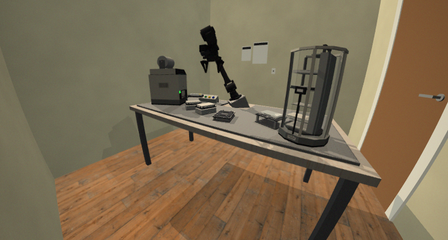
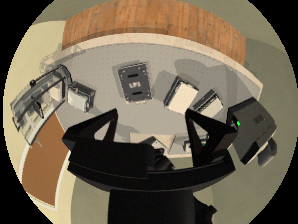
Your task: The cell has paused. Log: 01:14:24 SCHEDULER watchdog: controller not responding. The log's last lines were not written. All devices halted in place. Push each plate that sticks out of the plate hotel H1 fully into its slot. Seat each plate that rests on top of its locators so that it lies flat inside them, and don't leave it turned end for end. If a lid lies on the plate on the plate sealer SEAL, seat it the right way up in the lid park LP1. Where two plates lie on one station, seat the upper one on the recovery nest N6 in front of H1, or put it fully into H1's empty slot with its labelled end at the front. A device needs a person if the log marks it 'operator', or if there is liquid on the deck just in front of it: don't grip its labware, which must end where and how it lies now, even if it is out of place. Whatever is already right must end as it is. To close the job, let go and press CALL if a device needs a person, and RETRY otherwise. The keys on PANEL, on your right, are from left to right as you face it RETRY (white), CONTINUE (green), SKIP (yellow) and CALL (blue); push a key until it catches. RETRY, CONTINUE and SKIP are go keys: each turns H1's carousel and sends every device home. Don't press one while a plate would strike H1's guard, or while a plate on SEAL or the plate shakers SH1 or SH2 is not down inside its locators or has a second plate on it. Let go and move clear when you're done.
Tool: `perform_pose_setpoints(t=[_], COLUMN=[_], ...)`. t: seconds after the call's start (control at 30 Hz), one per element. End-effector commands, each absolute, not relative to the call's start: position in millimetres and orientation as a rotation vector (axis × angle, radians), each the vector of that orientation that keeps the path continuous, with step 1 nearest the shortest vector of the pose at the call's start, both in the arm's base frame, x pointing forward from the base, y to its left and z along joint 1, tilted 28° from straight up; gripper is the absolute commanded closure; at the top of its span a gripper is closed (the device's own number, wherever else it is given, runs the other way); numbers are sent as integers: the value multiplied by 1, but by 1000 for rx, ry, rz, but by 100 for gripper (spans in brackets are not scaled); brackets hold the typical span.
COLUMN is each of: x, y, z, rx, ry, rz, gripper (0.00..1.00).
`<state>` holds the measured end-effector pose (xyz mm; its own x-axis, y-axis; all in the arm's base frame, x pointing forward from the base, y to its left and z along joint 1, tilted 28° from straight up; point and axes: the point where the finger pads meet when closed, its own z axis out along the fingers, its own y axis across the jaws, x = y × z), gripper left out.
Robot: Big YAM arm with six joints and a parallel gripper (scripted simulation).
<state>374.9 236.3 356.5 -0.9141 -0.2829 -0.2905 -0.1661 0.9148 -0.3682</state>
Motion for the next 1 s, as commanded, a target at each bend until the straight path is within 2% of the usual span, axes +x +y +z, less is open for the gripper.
perform_pose_setpoints(t=[0.0,0.47,0.97], x=[380,374,367], y=[219,181,140], z=[366,375,386], rx=[-326,226,195], ry=[2723,2687,2690], rz=[-463,-350,-358], gripper=[0,0,0])
